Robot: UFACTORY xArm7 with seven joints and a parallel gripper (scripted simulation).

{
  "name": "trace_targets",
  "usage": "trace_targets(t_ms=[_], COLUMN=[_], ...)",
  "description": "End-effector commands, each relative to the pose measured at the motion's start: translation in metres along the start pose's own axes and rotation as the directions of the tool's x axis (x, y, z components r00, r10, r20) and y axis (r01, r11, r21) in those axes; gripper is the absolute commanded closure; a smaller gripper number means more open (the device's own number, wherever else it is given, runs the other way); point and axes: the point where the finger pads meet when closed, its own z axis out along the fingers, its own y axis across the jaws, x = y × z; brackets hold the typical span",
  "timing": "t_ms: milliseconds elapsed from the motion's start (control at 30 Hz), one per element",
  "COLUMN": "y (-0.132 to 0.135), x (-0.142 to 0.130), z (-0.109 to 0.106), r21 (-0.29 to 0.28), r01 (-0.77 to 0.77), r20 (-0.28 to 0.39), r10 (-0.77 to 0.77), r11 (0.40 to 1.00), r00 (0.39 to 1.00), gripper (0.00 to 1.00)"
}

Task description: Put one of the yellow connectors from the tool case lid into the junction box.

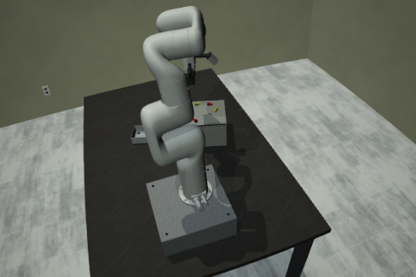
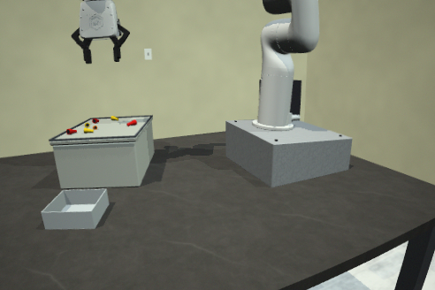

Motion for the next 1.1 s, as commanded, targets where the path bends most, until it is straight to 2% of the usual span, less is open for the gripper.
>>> trace_targets(t_ms=[0,1033,1067], y=[-0.0004,-0.0004,-0.0007], x=[0.0003,0.0003,0.0003], z=[-0.0029,-0.0029,-0.0026], r21=[0.005,0.005,0.005], r01=[0.0,0.0,0.002], r20=[0.0,0.0,-0.001], r10=[0.0,0.0,-0.002], r11=[1.0,1.0,1.0], r00=[1.0,1.0,1.0], gripper=[1.0,1.0,0.71])
